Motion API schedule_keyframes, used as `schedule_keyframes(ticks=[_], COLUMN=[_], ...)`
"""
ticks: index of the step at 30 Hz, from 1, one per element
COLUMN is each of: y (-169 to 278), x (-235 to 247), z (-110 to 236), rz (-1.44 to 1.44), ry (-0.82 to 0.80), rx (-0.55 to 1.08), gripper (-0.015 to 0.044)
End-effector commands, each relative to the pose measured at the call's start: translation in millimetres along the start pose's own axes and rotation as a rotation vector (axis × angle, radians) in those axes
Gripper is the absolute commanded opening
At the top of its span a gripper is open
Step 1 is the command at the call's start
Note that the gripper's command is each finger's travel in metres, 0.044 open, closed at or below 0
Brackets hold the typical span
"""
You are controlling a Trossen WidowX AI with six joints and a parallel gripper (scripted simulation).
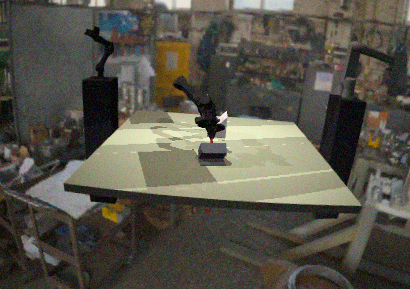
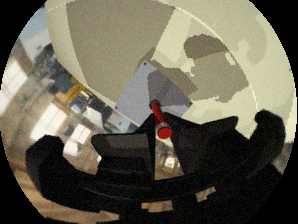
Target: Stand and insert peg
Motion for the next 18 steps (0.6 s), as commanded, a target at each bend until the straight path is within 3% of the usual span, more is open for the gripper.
schedule_keyframes(ticks=[1,18], y=[1.2,1.2], x=[2.7,1.4], z=[-1.3,-10.9], rz=[0.0,0.0], ry=[-0.006,-0.006], rx=[0.005,0.005], gripper=[0.0,0.0])
Point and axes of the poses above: the point midway between the two fingers, 35 mm back from their tips, its own z axis back along the fingers, its own x axis across the jaws, y = z × x, the point moved 3 cm from there along z, back along the fingers, and after that the axes turned 8 degrees about z, right-handed, at the moved point
